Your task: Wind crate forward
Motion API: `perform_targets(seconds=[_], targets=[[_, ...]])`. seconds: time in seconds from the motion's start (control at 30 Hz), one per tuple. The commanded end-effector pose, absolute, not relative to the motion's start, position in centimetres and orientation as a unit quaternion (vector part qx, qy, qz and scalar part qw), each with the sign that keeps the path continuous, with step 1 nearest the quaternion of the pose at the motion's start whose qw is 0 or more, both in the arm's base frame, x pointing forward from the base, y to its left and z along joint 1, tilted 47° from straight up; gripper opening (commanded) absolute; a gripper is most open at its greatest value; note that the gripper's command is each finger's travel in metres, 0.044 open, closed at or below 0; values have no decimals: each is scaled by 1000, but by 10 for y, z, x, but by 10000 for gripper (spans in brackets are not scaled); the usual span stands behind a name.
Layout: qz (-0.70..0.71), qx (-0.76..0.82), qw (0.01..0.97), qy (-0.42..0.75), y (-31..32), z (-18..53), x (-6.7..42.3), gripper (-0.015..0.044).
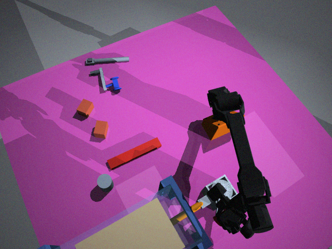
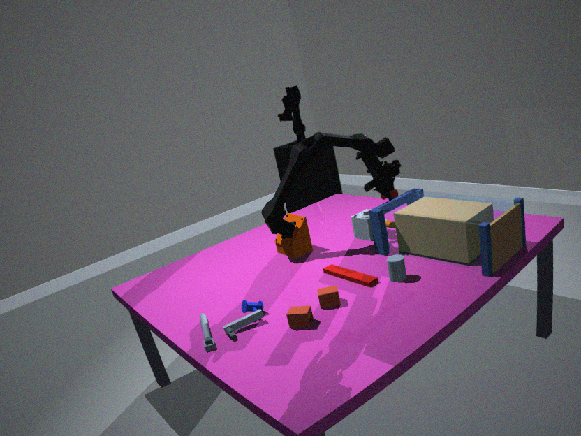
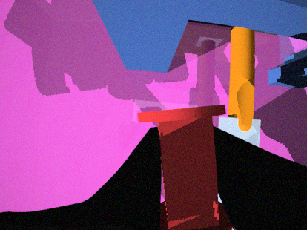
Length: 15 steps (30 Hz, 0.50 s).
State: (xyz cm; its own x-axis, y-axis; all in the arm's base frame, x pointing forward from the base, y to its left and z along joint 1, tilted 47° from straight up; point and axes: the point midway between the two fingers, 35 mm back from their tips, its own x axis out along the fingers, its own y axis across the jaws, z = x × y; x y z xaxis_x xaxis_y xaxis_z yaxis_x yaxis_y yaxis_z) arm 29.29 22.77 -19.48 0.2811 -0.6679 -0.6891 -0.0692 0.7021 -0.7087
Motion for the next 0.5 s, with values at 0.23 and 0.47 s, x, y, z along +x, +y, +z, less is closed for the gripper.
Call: perform_targets(seconds=[0.23, 0.47], targets=[[-192, -322, 725, 578, 244, -207, 267, 0], [-192, -322, 725, 578, 248, -209, 260, 0]])
